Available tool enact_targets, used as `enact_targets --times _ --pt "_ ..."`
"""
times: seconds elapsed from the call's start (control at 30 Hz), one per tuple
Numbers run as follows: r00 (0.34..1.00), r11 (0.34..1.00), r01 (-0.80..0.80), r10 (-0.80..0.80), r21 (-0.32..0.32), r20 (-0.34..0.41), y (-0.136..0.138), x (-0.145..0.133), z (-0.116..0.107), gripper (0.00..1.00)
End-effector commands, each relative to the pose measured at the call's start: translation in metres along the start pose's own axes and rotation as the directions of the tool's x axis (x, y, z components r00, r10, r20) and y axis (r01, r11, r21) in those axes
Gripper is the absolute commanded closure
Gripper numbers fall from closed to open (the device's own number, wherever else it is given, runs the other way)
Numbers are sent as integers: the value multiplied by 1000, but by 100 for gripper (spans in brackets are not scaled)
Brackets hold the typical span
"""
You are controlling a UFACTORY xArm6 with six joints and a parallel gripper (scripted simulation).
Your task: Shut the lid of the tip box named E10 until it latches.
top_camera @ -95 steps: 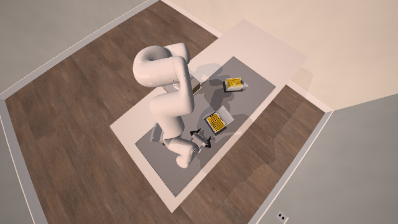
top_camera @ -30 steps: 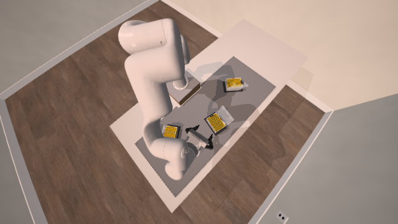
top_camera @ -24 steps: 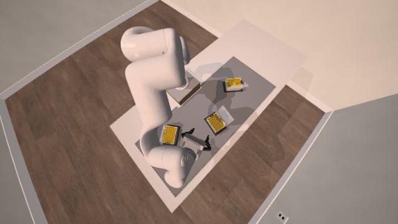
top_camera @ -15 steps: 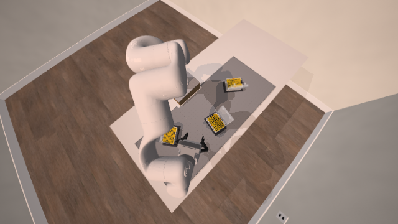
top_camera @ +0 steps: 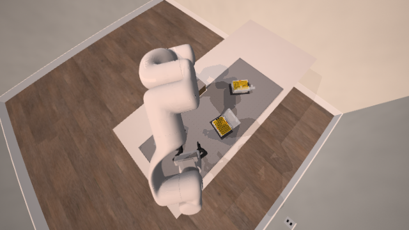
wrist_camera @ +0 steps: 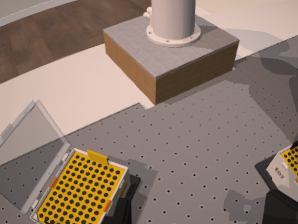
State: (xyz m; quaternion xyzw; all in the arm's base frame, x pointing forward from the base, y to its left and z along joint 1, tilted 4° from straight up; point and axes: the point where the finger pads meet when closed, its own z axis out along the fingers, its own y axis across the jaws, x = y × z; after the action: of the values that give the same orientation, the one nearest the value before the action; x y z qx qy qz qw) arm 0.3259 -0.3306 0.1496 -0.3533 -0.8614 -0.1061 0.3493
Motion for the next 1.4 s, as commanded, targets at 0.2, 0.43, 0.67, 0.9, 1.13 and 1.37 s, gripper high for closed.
enact_targets --times 0.2,0.43,0.67,0.9,1.13,1.37 --pt "965 931 261 -260 255 -39 -4 -1 -2 0" --pt "928 857 367 -366 360 -75 -4 -1 -2 0" --pt "856 715 498 -496 490 -146 -4 -1 -2 0" --pt "824 652 540 -538 532 -177 -4 -4 1 0" --pt "824 652 540 -538 532 -177 -4 -29 26 0" --pt "824 652 540 -538 532 -177 -3 -54 51 0"
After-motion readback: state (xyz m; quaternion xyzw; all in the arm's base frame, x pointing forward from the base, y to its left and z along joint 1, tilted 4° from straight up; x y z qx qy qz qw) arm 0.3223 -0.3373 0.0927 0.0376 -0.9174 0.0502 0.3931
